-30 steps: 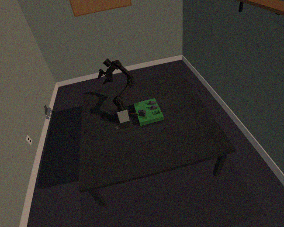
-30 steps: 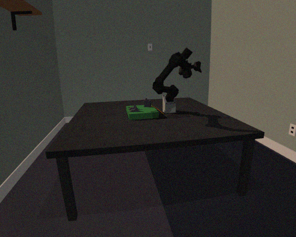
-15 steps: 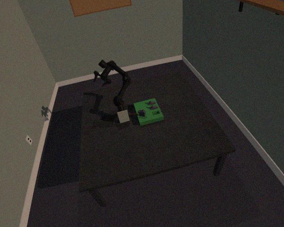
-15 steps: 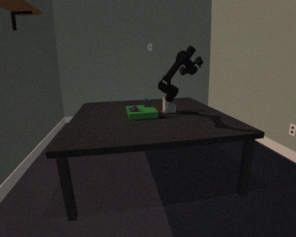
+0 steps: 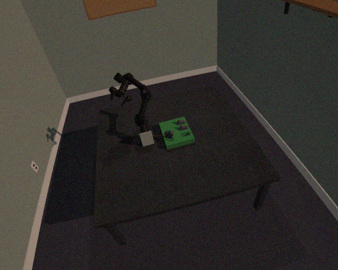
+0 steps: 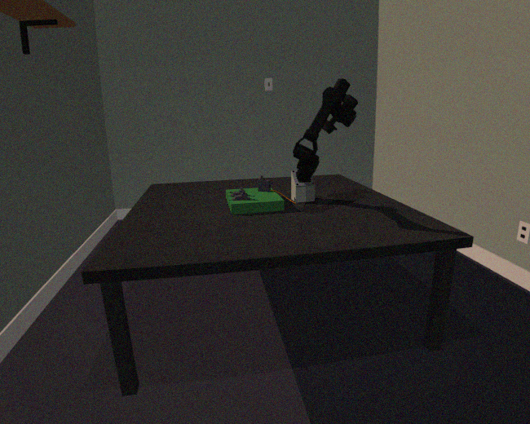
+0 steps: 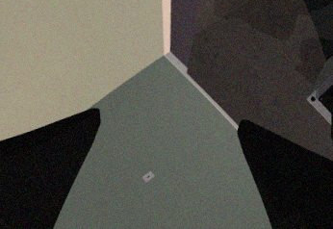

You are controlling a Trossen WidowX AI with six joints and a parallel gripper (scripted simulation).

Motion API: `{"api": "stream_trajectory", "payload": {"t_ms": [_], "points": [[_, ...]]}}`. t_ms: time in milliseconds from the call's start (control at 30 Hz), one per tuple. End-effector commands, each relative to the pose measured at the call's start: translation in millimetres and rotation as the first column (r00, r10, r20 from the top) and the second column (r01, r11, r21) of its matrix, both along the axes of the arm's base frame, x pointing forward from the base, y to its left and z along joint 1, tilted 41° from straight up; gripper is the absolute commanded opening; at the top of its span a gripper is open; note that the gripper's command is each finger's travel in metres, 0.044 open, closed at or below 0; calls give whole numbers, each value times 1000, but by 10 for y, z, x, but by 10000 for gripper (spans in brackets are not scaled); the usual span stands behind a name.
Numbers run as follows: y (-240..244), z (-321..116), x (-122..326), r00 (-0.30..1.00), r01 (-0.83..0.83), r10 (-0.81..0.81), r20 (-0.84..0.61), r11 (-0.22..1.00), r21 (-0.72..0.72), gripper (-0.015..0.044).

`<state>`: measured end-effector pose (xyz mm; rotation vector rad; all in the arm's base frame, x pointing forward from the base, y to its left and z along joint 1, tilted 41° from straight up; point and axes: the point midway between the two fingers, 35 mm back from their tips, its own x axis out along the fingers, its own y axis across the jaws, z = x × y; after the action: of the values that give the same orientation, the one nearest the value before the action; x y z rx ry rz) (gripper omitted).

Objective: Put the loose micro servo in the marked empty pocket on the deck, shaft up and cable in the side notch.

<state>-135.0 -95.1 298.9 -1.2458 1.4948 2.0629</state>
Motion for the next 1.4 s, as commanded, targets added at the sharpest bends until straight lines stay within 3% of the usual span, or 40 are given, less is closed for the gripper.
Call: {"api": "stream_trajectory", "payload": {"t_ms": [0,233,633,933,1367], "points": [[-168,-123,34,991,-133,132,33,989,64,440],[-416,-282,125,943,-332,324,81,933,140,440],[-677,-463,297,842,-538,518,147,818,201,440],[-921,-685,508,674,-737,702,230,624,259,440],[-1183,-1040,905,345,-925,864,368,247,287,440]]}}
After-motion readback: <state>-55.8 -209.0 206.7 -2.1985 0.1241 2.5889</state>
